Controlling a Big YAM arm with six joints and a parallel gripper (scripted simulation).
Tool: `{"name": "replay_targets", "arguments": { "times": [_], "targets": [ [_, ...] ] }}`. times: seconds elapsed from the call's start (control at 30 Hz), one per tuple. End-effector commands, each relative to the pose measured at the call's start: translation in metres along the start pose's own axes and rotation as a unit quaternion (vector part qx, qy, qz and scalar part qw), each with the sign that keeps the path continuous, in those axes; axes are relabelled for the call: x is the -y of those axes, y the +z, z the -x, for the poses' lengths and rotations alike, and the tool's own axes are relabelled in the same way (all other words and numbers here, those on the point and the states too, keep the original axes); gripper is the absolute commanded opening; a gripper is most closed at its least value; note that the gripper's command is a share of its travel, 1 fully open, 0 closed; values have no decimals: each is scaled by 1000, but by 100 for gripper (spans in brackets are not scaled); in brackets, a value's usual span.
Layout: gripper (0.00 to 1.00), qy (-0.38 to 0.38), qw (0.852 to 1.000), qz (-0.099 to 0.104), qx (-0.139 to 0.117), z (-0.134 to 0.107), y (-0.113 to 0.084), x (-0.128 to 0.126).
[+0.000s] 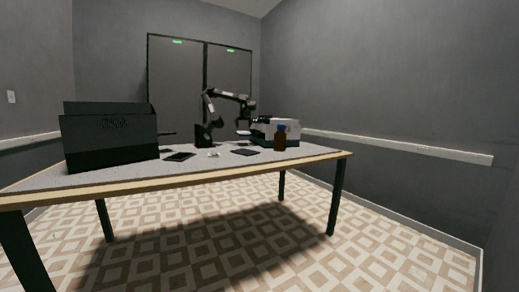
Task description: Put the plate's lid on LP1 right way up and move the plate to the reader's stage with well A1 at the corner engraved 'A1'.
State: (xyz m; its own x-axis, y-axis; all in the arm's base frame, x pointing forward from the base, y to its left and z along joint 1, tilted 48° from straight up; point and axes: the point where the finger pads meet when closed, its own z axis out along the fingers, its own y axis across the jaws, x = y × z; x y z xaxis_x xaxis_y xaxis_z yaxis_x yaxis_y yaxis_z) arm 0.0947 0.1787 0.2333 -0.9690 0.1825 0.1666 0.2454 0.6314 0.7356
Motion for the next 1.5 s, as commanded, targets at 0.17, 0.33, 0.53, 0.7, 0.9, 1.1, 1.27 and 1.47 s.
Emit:
{"name": "replay_targets", "arguments": {
  "times": [0.17,0.33,0.53,0.7,0.9,1.1,1.27,1.47],
  "targets": [
    [100,-18,1000,19,10,1,-14,-25],
    [100,-21,1000,19,12,-1,-13,-26],
    [100,-17,1000,20,12,-1,-11,-22],
    [100,-8,1000,12,5,-2,-4,-12],
    [100,-4,1000,7,10,3,1,-3],
    [100,0,1000,6,5,3,2,-6],
    [100,-7,1000,6,-1,-3,-1,-12],
    [100,-11,1000,13,10,-3,-10,-16]
  ]
}}
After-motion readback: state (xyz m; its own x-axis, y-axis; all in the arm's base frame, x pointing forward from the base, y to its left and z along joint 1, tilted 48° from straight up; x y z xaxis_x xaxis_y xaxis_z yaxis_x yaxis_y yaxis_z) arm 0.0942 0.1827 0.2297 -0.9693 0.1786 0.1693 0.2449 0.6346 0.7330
